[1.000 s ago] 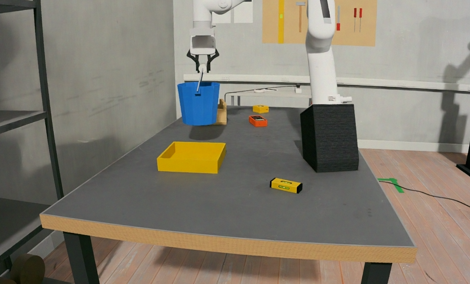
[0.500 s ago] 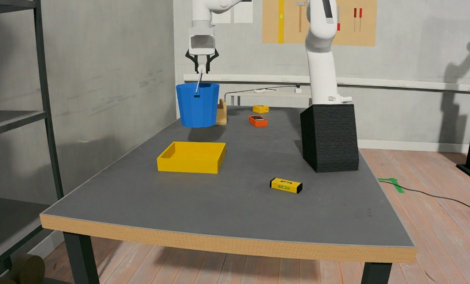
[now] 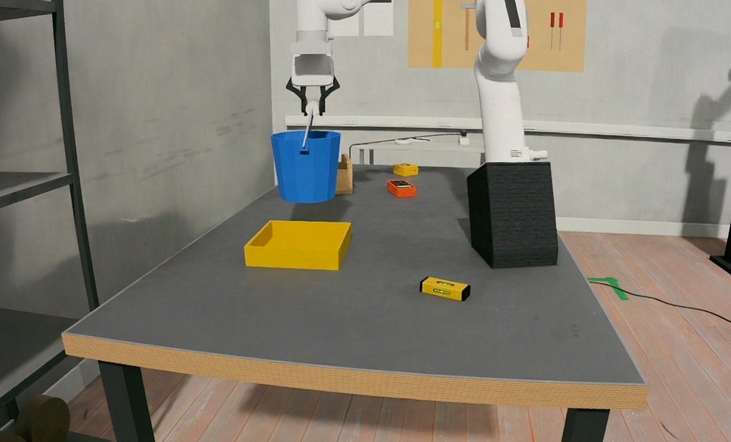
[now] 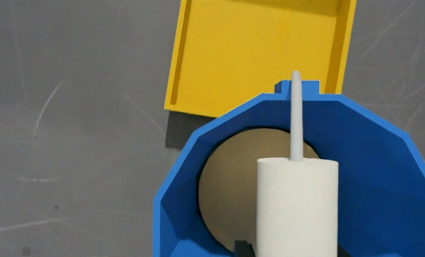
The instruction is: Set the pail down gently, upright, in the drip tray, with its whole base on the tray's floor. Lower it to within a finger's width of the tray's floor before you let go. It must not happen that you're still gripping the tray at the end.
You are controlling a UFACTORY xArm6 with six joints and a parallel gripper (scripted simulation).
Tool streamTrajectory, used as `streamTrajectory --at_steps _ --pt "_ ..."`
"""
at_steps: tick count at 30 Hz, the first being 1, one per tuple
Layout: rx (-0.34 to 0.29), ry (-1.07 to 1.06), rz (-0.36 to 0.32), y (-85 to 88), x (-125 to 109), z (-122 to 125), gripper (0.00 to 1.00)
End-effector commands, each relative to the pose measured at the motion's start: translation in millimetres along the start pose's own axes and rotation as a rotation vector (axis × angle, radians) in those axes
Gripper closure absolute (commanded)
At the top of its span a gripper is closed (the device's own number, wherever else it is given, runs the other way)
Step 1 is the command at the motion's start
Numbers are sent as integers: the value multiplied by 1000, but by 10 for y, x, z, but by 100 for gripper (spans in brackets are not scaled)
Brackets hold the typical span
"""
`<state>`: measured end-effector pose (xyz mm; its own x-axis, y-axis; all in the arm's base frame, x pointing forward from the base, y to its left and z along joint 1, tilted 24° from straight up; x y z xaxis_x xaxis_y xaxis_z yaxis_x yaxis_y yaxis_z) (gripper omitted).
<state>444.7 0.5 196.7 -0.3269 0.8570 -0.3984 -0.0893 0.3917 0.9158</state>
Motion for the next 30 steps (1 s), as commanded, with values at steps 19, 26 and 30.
streamTrajectory --at_steps 19,26,30 --pt "-5 -1 -1 18 657 170 100" --pt "-5 -1 -1 18 803 204 100" --pt "-5 -1 0 18 915 230 100"
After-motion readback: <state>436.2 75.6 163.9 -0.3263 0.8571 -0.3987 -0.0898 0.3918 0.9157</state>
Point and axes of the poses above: the point where the finger pads meet when closed, its own y axis back along the fingers, its own z axis across the jaws, x = y × z, the point moved 1 cm from there along y, back along the fingers, and after that the axes turned 11 degrees about y, right-handed, at the moved point
